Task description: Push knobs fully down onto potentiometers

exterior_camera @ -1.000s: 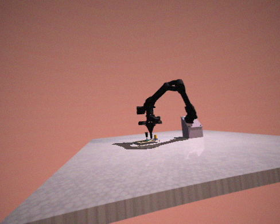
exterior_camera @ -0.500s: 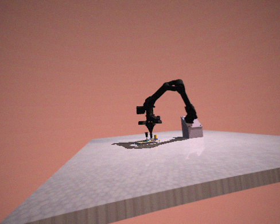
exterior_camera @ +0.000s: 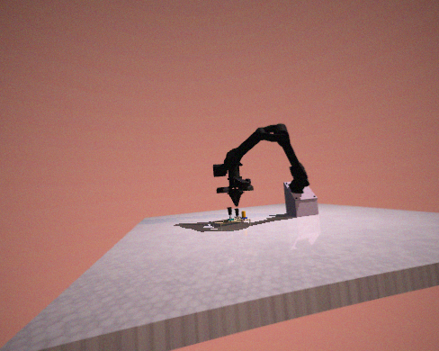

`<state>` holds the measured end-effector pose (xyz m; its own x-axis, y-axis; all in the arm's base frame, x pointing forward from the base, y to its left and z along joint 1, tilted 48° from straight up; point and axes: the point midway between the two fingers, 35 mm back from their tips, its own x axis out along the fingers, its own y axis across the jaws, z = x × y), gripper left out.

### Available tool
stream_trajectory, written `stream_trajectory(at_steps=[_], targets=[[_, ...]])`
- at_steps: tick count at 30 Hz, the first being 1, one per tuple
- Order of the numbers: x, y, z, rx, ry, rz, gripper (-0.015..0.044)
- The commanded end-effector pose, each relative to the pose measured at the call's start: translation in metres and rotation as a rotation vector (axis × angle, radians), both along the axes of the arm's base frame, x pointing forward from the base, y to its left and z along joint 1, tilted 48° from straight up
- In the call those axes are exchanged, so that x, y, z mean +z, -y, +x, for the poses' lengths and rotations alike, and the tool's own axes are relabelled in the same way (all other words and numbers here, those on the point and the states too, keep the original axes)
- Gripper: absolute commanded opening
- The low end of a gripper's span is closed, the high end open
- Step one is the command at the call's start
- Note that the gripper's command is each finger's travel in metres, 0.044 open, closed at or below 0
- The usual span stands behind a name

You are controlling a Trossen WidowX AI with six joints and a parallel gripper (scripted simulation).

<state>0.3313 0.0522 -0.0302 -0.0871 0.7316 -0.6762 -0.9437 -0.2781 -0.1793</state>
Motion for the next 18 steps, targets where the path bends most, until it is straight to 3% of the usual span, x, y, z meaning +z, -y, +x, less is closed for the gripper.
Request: stream_trajectory(at_steps=[1, 7, 15, 18], targets=[[-0.001, -0.001, 0.0, 0.001, -0.001, 0.0, 0.0053], [-0.001, -0.001, 0.0, 0.001, -0.001, 0.0, 0.021], [0.008, 0.003, 0.017, -0.144, -0.087, -0.029, 0.0], [0.012, 0.002, 0.02, -0.212, -0.164, -0.035, 0.0]])
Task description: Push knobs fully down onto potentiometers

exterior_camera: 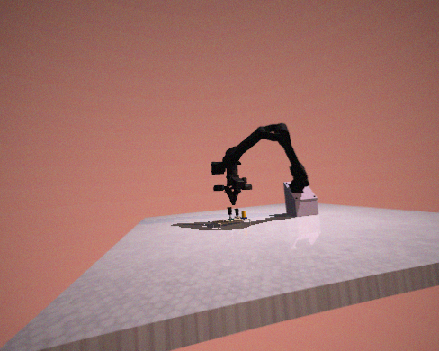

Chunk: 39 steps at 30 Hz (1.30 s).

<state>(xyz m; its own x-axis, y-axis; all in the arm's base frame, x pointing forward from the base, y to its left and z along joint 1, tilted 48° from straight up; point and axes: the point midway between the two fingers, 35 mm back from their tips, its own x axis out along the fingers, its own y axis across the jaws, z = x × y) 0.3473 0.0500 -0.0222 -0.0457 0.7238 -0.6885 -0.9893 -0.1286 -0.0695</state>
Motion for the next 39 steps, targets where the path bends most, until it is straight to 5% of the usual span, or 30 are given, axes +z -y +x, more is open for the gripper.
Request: stream_trajectory(at_steps=[1, 39], targets=[[0.005, 0.0, 0.005, -0.077, -0.081, -0.008, 0.0], [0.066, -0.012, 0.036, -0.944, -1.047, -0.083, 0.0]])
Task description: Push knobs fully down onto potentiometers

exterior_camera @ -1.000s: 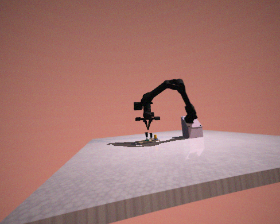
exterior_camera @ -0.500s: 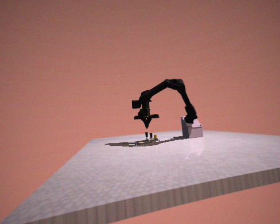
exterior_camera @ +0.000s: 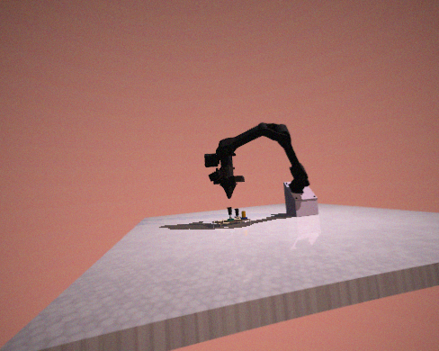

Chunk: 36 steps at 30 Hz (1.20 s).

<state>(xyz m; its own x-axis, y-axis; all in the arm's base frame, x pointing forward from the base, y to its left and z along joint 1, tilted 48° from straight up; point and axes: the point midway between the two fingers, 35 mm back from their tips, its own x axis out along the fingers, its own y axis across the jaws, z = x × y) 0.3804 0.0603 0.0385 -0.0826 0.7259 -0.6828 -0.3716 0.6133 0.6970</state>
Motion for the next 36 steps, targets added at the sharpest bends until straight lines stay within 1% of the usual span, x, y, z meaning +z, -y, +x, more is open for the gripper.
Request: stream_trajectory(at_steps=[1, 5, 9, 12, 36], targets=[[0.007, -0.002, 0.003, -0.08, -0.087, -0.006, 0.0], [0.011, -0.003, 0.004, -0.136, -0.15, -0.012, 0.0], [0.01, -0.005, 0.004, -0.136, -0.15, -0.012, 0.0], [-0.002, -0.017, 0.003, -0.136, -0.15, -0.011, 0.0], [-0.015, -0.032, 0.001, -0.135, -0.15, -0.01, 0.0]])
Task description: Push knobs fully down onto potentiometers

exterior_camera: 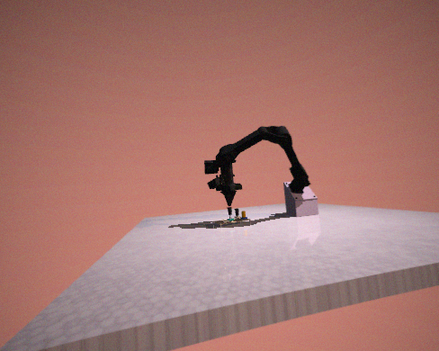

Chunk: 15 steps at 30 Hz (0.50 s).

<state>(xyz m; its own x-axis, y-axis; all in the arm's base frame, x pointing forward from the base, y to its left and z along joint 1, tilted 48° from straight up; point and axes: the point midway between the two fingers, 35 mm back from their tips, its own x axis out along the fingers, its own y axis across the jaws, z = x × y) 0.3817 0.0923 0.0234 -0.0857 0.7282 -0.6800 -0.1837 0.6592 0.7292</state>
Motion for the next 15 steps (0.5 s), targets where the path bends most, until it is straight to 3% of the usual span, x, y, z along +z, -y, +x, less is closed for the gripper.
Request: stream_trajectory(at_steps=[1, 15], targets=[[-0.0001, 0.0, -0.0004, -0.004, -0.005, 0.003, 0.0], [-0.0024, -0.0026, -0.0007, -0.004, -0.005, 0.003, 0.0]])
